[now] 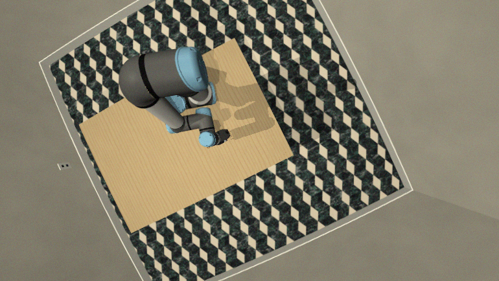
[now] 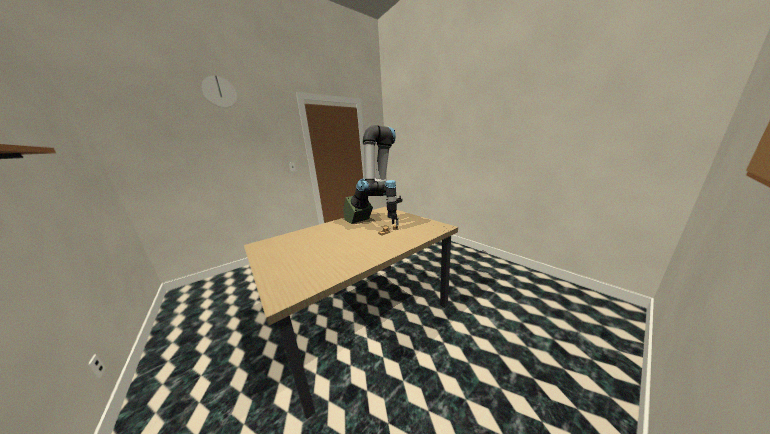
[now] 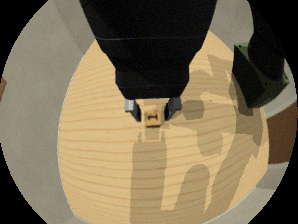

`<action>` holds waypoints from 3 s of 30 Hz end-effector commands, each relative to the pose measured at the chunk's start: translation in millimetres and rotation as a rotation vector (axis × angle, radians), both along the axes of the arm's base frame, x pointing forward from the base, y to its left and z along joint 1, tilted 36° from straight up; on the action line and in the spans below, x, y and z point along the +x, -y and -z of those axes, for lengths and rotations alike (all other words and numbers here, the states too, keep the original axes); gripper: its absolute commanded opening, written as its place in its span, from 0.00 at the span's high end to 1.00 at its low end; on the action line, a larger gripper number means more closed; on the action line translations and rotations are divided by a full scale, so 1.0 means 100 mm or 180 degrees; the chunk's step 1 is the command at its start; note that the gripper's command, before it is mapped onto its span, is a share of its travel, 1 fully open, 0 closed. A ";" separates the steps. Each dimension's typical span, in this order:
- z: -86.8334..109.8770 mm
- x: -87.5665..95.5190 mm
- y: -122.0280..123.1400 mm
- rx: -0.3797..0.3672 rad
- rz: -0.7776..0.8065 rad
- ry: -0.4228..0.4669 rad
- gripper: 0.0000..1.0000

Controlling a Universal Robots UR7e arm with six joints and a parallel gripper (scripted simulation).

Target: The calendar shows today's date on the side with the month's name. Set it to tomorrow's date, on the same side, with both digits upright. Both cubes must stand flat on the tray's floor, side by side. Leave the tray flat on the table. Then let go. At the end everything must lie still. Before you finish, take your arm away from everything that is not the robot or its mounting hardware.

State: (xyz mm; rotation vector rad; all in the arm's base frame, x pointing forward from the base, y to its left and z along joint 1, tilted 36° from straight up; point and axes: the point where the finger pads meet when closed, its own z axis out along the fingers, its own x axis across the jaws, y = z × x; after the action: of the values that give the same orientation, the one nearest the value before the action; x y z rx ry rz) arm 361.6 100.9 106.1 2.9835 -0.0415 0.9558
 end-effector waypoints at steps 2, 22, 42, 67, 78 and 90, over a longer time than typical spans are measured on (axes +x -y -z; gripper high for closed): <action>0.00 0.00 0.00 -0.0001 0.0000 0.0005 0.10; 0.00 0.00 0.00 -0.0001 0.0000 0.0005 0.10; 0.02 0.02 0.00 -0.0001 0.0000 0.0005 0.10; 0.24 0.18 0.00 -0.0001 0.0000 0.0005 0.10; 0.24 0.18 0.00 -0.0001 0.0000 0.0005 0.10; 0.24 0.18 0.00 -0.0001 0.0000 0.0005 0.10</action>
State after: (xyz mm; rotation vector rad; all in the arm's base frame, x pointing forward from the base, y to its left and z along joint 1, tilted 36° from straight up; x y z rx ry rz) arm 379.1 100.5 81.9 2.9830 -0.0415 0.9565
